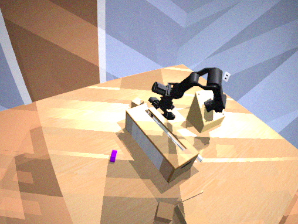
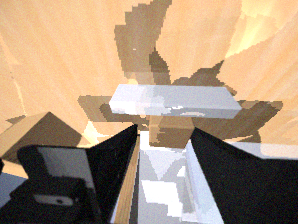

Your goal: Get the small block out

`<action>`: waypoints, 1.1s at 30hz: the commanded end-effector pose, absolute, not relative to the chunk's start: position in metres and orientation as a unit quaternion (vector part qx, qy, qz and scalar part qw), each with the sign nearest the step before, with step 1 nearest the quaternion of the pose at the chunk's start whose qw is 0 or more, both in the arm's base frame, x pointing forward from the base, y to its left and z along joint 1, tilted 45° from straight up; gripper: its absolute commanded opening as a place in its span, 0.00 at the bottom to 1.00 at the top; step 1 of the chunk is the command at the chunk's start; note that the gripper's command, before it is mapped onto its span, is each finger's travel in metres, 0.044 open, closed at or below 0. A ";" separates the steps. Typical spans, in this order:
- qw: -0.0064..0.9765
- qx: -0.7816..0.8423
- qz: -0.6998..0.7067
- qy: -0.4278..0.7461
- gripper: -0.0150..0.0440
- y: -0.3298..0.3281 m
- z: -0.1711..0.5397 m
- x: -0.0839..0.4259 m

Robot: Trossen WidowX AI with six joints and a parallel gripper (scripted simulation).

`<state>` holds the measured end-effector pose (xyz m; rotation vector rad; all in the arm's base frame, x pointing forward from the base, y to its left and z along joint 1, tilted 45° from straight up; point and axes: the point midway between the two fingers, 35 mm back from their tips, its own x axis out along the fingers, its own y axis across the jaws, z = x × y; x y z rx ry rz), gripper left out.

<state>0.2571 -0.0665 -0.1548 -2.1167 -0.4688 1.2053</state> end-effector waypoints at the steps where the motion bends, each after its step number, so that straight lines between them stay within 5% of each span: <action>1: 0.328 -0.805 0.460 -0.180 0.60 -0.063 -0.156 0.256; 11: 0.318 -0.811 0.457 -0.182 0.26 -0.066 -0.156 0.256; 33: 0.338 -0.802 0.467 -0.157 0.25 -0.115 -0.104 0.247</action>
